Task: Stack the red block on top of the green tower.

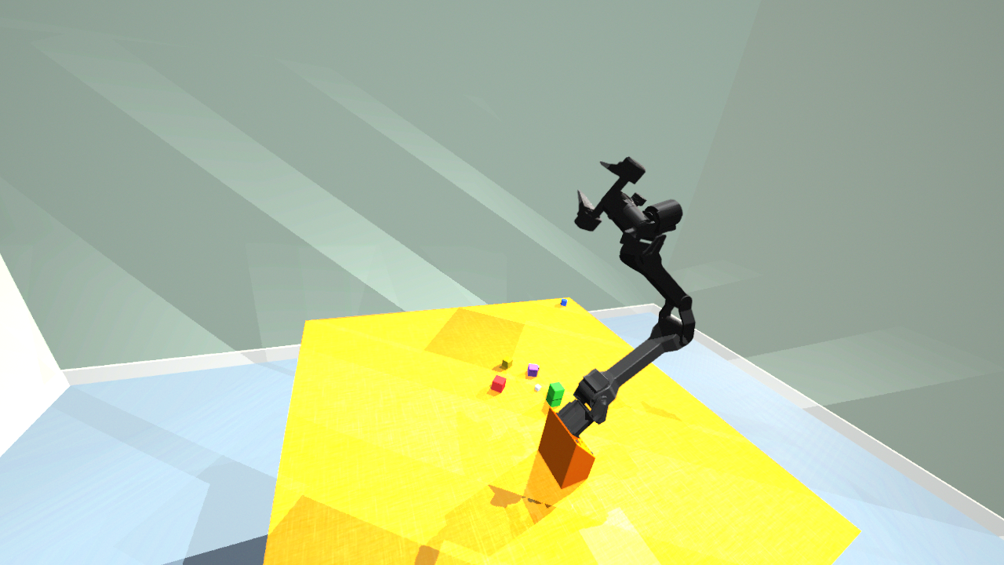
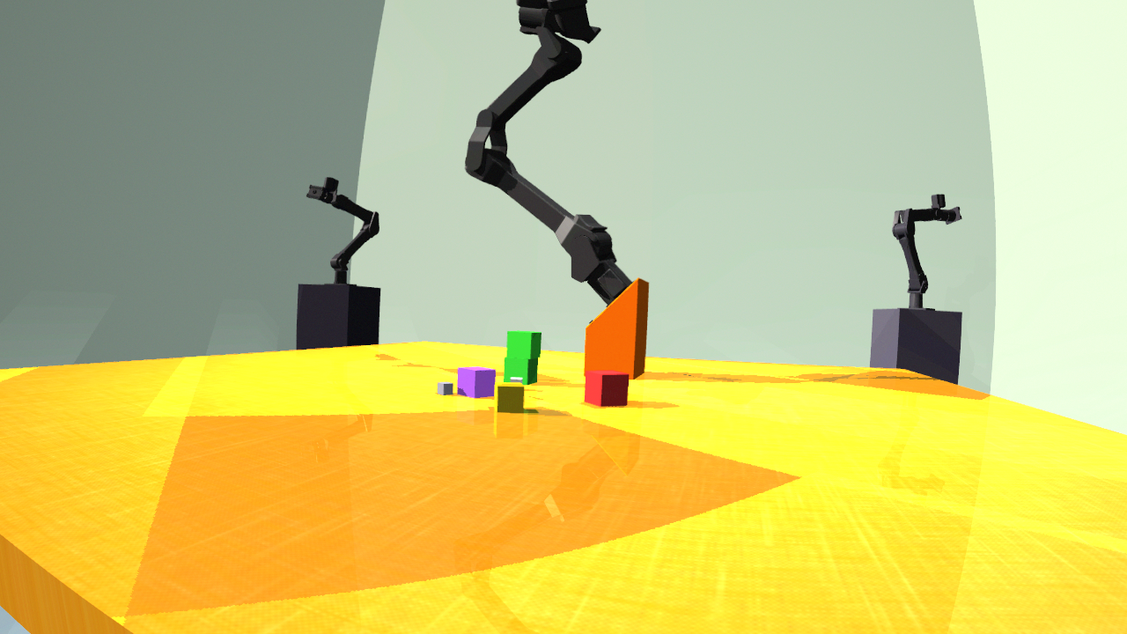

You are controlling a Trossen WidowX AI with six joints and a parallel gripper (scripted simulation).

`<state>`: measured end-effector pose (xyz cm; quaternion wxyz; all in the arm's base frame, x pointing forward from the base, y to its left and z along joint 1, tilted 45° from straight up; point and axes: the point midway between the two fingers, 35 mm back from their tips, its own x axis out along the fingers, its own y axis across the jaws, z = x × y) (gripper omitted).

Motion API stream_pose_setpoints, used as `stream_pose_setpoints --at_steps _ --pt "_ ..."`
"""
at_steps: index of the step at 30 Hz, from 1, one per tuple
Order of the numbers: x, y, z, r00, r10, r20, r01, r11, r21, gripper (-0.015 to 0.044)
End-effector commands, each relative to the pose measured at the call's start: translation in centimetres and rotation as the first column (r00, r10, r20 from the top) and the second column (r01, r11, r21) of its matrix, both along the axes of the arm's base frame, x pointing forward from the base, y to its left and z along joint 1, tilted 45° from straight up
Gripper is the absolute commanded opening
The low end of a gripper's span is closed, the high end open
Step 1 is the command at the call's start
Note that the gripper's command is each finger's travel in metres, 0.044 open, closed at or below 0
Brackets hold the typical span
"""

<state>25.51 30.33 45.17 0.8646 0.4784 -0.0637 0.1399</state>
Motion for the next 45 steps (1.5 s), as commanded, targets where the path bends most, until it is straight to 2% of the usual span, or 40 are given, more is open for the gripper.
stream_pose_setpoints --at_steps 1,3,6,12,16,20,25,30,34,38,40,45 --pt "0.2 0.1 -0.2 1.0 -0.004 -0.003 0.004 1.0 -0.013 0.0426" --pt "1.6 0.5 -2.0 0.999 -0.035 -0.025 0.032 0.992 -0.119 0.044" --pt "4.8 0.7 -6.4 0.991 -0.109 -0.078 0.075 0.933 -0.353 0.044" --pt "10.5 -1.3 -15.7 0.947 -0.267 -0.18 0.05 0.676 -0.735 0.044" --pt "13.3 -4.4 -21.9 0.894 -0.373 -0.246 -0.055 0.455 -0.889 0.044" --pt "15.0 -8.6 -27.9 0.821 -0.478 -0.312 -0.222 0.235 -0.946 0.044" --pt "15.0 -14.7 -35.3 0.689 -0.605 -0.4 -0.501 0.001 -0.865 0.044" --pt "12.8 -21.3 -41.3 0.51 -0.718 -0.474 -0.769 -0.134 -0.625 0.044" --pt "9.6 -26.3 -44.9 0.334 -0.789 -0.515 -0.923 -0.165 -0.346 0.044" --pt "5.7 -30.5 -47.2 0.143 -0.835 -0.532 -0.989 -0.143 -0.043 0.044" --pt "5.0 -31.2 -47.5 0.109 -0.84 -0.532 -0.991 -0.135 0.01 0.044" --pt "4.9 -31.4 -47.3 0.109 -0.84 -0.532 -0.991 -0.135 0.01 0.044"
